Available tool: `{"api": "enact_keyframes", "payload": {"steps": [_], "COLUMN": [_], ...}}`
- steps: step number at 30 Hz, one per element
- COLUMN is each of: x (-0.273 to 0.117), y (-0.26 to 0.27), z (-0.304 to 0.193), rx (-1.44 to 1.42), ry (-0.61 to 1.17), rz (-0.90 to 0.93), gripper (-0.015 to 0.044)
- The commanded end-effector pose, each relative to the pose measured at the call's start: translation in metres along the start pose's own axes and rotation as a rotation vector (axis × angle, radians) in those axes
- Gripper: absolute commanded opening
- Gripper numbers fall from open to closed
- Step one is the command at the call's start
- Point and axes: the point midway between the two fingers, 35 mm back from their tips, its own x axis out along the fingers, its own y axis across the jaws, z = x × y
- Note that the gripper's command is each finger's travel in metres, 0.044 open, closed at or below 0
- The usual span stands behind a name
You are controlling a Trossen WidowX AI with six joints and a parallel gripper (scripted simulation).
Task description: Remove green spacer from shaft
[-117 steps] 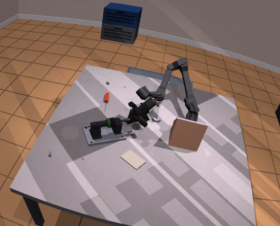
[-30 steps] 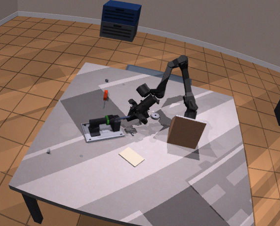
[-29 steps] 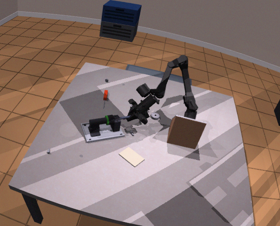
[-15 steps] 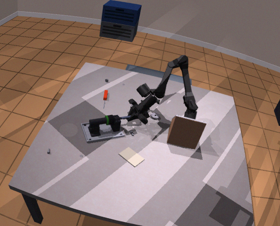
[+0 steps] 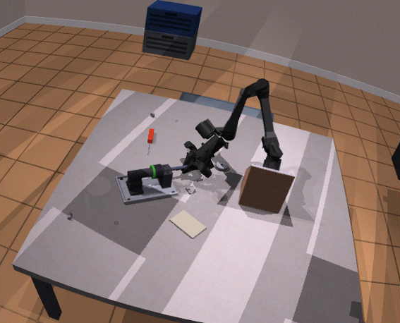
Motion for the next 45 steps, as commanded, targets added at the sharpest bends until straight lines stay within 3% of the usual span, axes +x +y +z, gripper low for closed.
{"api": "enact_keyframes", "payload": {"steps": [1, 45], "x": [-0.0009, -0.0043], "y": [0.0007, 0.0007], "z": [0.0004, 0.0039], "rx": [-0.003, -0.003], "ry": [0.000, 0.000], "rz": [0.003, 0.003], "gripper": [0.0000, 0.0000]}}
